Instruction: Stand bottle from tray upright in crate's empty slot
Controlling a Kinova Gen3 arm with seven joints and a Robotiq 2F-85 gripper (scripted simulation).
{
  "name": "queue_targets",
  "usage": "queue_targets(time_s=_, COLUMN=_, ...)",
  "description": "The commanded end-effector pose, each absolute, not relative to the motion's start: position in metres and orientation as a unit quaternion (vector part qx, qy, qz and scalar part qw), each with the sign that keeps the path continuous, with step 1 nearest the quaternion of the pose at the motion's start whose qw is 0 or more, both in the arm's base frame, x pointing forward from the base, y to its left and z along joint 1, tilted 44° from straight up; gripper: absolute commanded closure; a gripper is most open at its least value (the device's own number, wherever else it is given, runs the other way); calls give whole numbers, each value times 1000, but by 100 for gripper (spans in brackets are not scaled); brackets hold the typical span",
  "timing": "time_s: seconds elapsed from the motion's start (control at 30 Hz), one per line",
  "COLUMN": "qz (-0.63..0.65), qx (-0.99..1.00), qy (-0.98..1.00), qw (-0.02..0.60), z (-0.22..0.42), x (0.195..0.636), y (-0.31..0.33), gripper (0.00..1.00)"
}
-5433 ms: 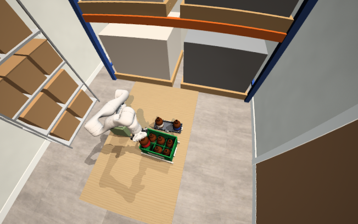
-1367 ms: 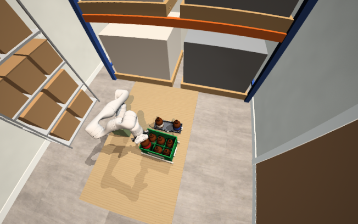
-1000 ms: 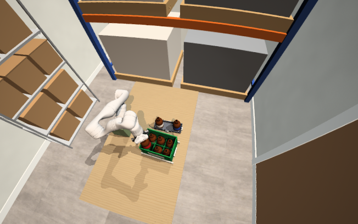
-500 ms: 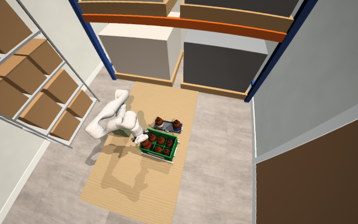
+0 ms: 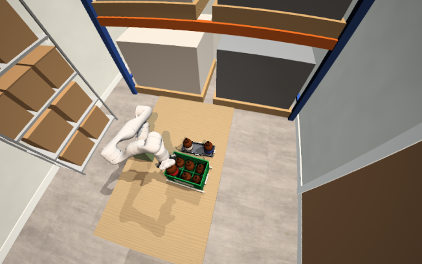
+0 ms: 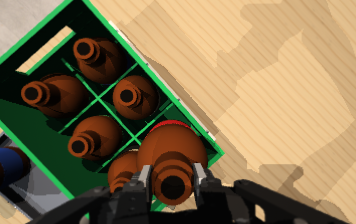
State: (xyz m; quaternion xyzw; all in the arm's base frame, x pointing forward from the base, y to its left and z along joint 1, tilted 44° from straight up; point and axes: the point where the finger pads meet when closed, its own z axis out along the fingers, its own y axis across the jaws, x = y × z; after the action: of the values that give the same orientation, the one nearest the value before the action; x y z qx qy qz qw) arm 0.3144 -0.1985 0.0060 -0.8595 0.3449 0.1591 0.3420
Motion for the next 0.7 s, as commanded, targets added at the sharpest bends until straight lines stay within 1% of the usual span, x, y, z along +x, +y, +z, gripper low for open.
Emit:
queue_targets(time_s=0.0, qz=159, qx=-859, qy=345, qw=343, z=4, x=314, y=-196, gripper=100)
queue_targets(time_s=0.67, qz=159, qx=-859, qy=345, qw=343, z=-10, x=313, y=-183, gripper=100)
